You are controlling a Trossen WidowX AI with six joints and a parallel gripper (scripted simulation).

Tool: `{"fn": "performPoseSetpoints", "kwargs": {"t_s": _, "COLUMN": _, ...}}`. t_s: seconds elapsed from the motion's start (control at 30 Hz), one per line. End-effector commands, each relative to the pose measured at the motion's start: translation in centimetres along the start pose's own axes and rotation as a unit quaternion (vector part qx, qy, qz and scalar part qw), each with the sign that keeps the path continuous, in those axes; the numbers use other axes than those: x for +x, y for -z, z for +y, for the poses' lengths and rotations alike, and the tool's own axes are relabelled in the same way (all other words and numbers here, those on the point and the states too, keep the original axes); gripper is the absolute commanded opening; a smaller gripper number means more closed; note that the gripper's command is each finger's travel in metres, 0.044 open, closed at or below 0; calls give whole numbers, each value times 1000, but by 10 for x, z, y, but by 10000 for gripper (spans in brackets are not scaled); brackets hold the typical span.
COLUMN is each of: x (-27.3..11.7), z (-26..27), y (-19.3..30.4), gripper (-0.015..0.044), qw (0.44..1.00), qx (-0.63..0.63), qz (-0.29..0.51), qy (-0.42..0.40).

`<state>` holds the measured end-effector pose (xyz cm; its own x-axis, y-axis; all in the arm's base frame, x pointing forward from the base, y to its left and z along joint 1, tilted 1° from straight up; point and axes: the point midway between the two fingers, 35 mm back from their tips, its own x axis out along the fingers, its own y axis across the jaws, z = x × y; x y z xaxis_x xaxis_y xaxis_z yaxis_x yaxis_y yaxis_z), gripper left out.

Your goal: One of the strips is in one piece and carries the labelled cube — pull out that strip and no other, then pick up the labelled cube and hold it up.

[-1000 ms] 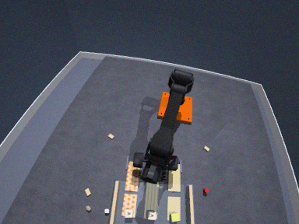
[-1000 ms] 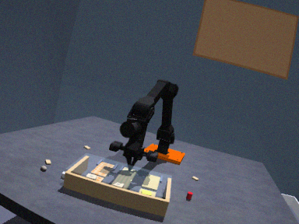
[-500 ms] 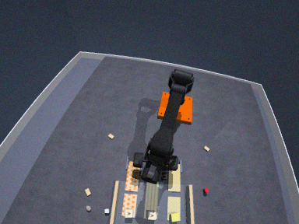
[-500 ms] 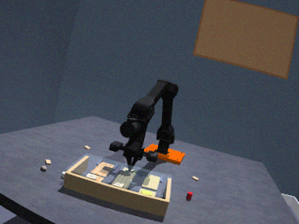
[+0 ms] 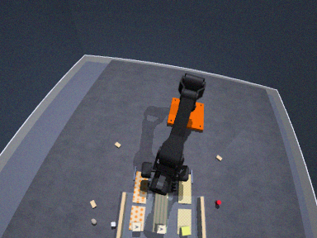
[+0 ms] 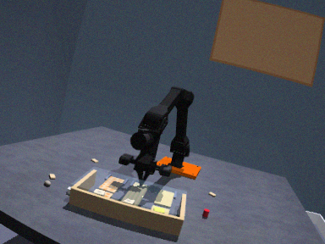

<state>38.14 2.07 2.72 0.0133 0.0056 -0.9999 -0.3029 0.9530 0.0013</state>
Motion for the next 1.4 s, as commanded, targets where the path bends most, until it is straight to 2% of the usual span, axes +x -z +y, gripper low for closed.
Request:
{"fn": "performPoseSetpoints", "kwargs": {"t_s": 0.0, "x": 3, "z": -1, "y": -1, "gripper": 0, "qw": 1000, "qx": -2, "qz": 0, "qy": 2}}
{"fn": "performPoseSetpoints", "kwargs": {"t_s": 0.67, "x": 4, "z": -1, "y": -1, "gripper": 0, "qw": 1000, "qx": -2, "qz": 0, "qy": 2}}
{"fn": "performPoseSetpoints", "kwargs": {"t_s": 1.37, "x": 6, "z": -1, "y": 31, "gripper": 0, "qw": 1000, "qx": -2, "qz": 1, "qy": 2}}
